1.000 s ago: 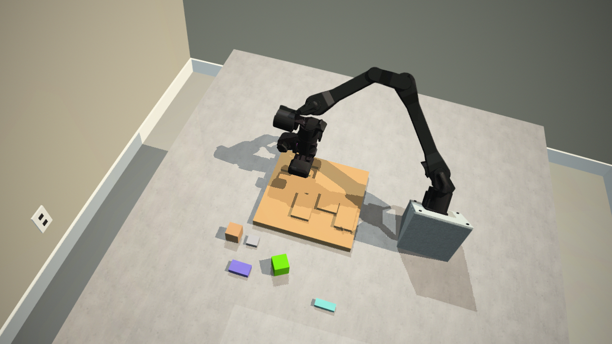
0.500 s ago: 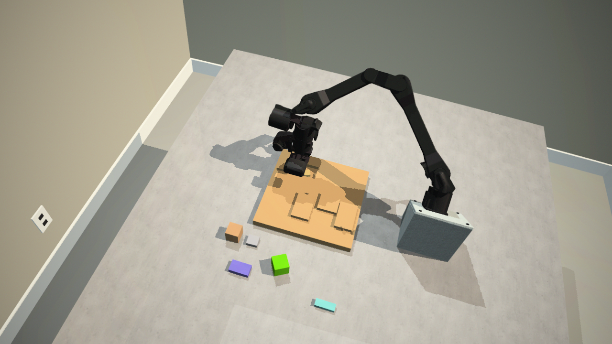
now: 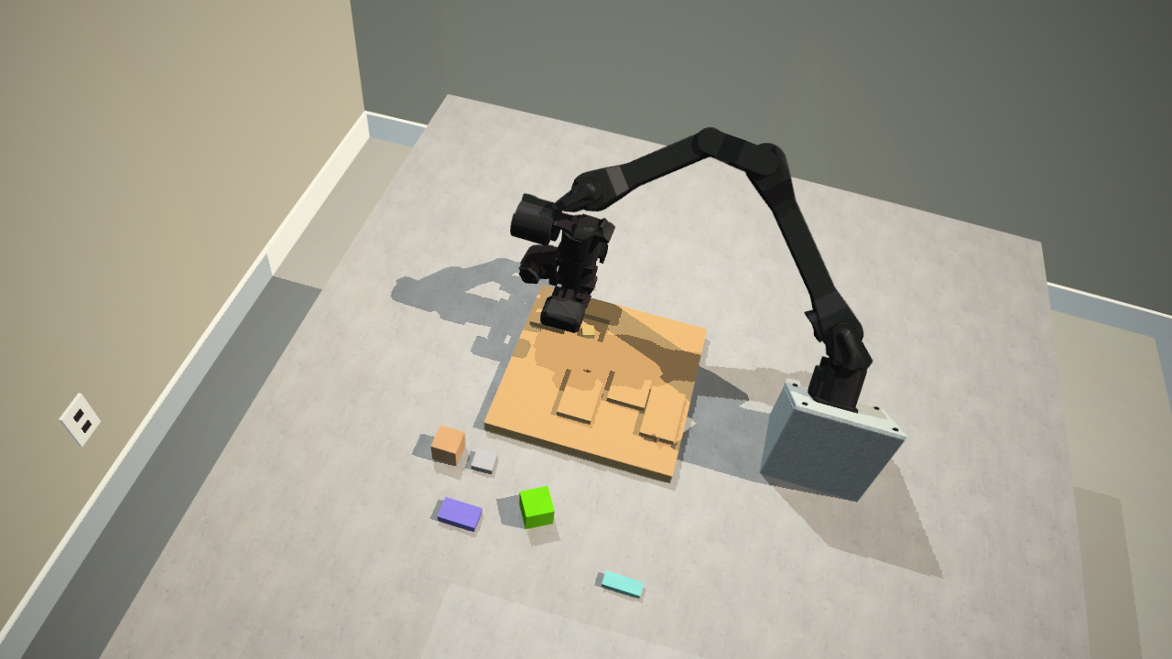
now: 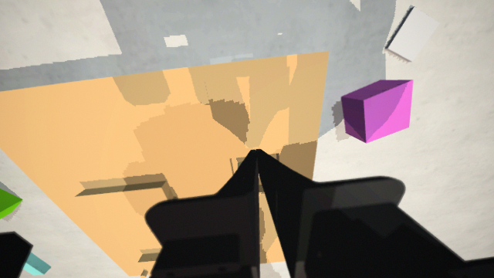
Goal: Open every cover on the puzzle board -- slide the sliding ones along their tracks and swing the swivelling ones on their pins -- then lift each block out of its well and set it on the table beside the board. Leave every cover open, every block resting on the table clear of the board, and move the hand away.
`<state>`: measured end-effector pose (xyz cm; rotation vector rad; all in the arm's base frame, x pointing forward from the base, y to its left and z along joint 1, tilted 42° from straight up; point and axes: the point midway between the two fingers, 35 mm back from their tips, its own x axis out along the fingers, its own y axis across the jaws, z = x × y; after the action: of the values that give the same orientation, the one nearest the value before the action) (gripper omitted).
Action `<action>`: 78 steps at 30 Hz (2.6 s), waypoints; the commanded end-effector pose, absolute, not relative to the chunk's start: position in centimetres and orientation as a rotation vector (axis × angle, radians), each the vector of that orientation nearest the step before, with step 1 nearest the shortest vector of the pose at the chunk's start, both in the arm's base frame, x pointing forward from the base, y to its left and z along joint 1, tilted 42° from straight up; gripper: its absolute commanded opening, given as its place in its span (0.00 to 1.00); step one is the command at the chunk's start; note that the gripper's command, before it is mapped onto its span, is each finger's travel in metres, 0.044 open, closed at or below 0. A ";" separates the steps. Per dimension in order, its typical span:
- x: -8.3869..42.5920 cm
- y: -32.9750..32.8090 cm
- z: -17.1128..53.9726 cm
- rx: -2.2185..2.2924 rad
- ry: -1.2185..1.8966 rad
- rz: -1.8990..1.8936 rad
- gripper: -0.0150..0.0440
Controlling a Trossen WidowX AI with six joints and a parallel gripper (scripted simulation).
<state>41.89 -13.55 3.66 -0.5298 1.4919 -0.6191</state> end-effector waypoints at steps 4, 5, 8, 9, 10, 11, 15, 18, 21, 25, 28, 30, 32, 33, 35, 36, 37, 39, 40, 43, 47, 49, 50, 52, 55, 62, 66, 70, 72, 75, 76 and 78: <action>42.1 -12.9 4.4 -0.531 1.488 -0.621 0.25; 42.1 -12.8 4.5 -0.531 1.488 -0.621 0.25; 42.2 -12.5 4.7 -0.530 1.488 -0.621 0.25; 42.2 -12.4 4.8 -0.530 1.488 -0.621 0.25; 42.2 -12.3 4.9 -0.530 1.488 -0.621 0.25; 42.3 -12.3 5.0 -0.530 1.488 -0.620 0.25; 42.3 -11.9 5.4 -0.530 1.488 -0.620 0.25; 42.4 -11.6 5.7 -0.530 1.488 -0.620 0.25; 42.4 -11.4 6.0 -0.530 1.488 -0.620 0.25; 42.2 -11.2 5.5 -0.507 1.483 -0.636 0.25; 41.7 -9.9 4.6 -0.413 1.437 -0.714 0.25; 41.3 -9.0 4.0 -0.347 1.403 -0.768 0.25; 40.8 -8.1 3.4 -0.281 1.368 -0.821 0.25; 40.6 -7.7 3.1 -0.248 1.350 -0.847 0.25; 40.0 -6.8 2.5 -0.182 1.313 -0.898 0.25; 39.8 -6.4 2.2 -0.149 1.295 -0.924 0.25; 39.5 -6.0 1.9 -0.116 1.275 -0.949 0.25; 38.9 -5.2 1.3 -0.050 1.236 -0.999 0.25; 38.6 -4.8 1.0 -0.018 1.215 -1.023 0.25; 37.6 -3.7 0.2 0.080 1.152 -1.096 0.25; 36.0 -2.2 -0.9 0.223 1.049 -1.201 0.25; 35.2 -1.5 -1.4 0.293 0.995 -1.251 0.25; 34.8 -1.2 -1.6 0.329 0.966 -1.276 0.25; 33.9 -0.6 -2.1 0.399 0.908 -1.324 0.25; 32.6 0.3 -2.8 0.504 0.816 -1.394 0.25; 30.0 1.5 -4.0 0.692 0.635 -1.509 0.25; 30.0 1.5 -4.0 0.692 0.635 -1.509 0.25; 30.0 1.5 -4.0 0.692 0.635 -1.509 0.25; 30.0 1.5 -4.0 0.692 0.635 -1.509 0.25; 30.0 1.5 -4.0 0.692 0.635 -1.509 0.25; 30.0 1.5 -4.0 0.692 0.635 -1.509 0.25; 30.0 1.5 -4.0 0.692 0.635 -1.509 0.25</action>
<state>29.96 1.45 -3.94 0.6840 0.6351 -1.5085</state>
